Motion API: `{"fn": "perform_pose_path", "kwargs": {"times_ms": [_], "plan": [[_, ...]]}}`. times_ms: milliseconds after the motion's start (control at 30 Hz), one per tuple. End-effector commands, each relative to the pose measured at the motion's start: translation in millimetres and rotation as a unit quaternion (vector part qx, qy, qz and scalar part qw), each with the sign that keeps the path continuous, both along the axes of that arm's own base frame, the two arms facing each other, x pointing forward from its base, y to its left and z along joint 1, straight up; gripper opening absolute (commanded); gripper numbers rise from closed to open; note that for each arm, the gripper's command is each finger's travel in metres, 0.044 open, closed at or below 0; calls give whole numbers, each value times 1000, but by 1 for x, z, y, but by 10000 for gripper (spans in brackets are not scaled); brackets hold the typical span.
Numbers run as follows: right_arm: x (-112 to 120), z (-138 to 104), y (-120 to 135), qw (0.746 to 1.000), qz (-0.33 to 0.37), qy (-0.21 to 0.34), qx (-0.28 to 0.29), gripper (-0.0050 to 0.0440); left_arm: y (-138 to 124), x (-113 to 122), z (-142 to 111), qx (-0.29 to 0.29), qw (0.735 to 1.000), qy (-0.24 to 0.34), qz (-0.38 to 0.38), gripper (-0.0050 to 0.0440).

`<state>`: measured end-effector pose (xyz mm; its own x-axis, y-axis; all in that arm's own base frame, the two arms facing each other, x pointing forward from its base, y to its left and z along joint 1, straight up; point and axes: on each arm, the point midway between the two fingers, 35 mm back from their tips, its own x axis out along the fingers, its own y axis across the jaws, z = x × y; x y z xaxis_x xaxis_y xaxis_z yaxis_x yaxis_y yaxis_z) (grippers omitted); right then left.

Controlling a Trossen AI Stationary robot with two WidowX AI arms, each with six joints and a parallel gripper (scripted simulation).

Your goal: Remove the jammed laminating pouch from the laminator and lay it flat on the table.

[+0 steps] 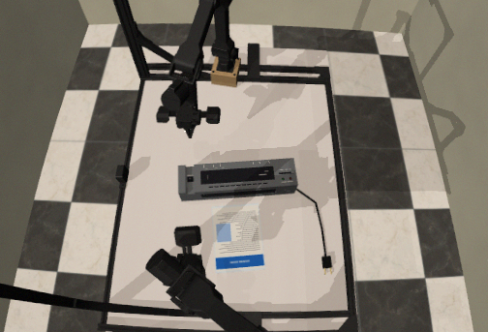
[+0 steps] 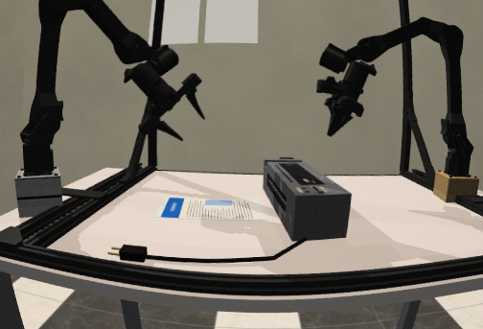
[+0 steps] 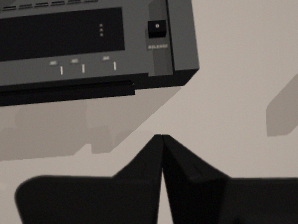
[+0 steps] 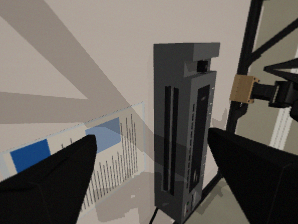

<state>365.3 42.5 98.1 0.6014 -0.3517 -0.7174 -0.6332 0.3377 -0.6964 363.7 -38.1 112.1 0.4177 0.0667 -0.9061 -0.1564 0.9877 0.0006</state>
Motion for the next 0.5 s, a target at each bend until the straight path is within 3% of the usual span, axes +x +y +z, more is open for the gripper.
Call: {"fn": "perform_pose_path", "kwargs": {"times_ms": [0, 200, 233, 467], "plan": [[7, 19, 1, 1000, 2, -20, 8, 339, 0, 3, 9, -2, 1000, -13, 0, -50], [9, 25, 1, 1000, 2, -23, 9, 339, 0, 3, 9, -2, 1000, -13, 0, -50], [4, 12, 1, 1000, 0, -12, 5, 339, 0, 3, 9, -2, 1000, -13, 0, -50], [4, 12, 1, 1000, 0, -12, 5, 339, 0, 3, 9, -2, 1000, -13, 0, -50]]}}
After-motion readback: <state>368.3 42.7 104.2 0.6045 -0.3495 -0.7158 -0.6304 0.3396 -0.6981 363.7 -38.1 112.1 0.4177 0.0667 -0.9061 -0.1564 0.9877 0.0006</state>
